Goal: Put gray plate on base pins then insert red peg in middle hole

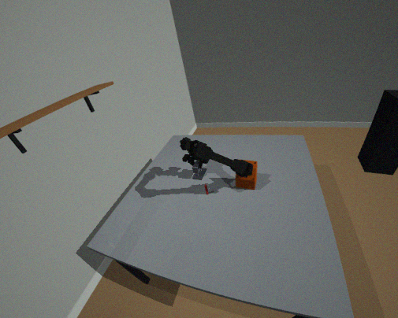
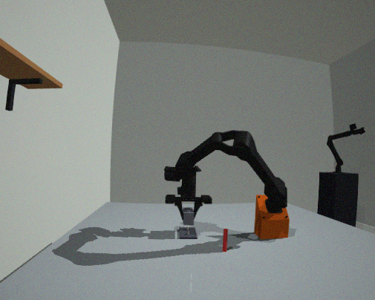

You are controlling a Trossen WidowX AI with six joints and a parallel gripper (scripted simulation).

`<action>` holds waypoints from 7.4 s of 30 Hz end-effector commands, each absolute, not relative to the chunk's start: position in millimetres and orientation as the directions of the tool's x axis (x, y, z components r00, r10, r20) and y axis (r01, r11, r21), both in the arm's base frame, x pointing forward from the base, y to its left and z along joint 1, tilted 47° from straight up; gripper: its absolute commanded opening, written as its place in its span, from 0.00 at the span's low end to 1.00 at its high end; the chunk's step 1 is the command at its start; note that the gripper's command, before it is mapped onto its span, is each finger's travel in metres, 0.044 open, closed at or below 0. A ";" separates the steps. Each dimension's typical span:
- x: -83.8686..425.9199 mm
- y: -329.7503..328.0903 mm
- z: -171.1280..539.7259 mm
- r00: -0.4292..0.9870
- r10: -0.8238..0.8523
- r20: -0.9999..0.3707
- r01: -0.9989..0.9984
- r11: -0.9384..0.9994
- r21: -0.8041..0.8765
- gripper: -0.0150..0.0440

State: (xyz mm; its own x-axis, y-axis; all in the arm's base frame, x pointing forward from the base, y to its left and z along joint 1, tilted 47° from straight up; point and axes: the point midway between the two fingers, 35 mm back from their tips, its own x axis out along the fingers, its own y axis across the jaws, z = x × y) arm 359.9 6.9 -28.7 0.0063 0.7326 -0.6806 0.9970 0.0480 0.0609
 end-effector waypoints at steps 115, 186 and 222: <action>274.7 33.3 118.3 0.002 0.728 -0.685 0.912 0.279 0.300 1.00; 229.9 135.7 72.9 0.000 0.736 -0.677 0.851 0.355 0.386 0.56; 236.1 98.5 100.6 0.002 0.724 -0.690 0.852 0.361 0.380 0.25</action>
State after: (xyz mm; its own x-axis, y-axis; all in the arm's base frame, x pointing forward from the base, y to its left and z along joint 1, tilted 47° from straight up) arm 233.3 107.2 93.5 -0.0030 0.7278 -0.6858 0.8549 0.3576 0.3757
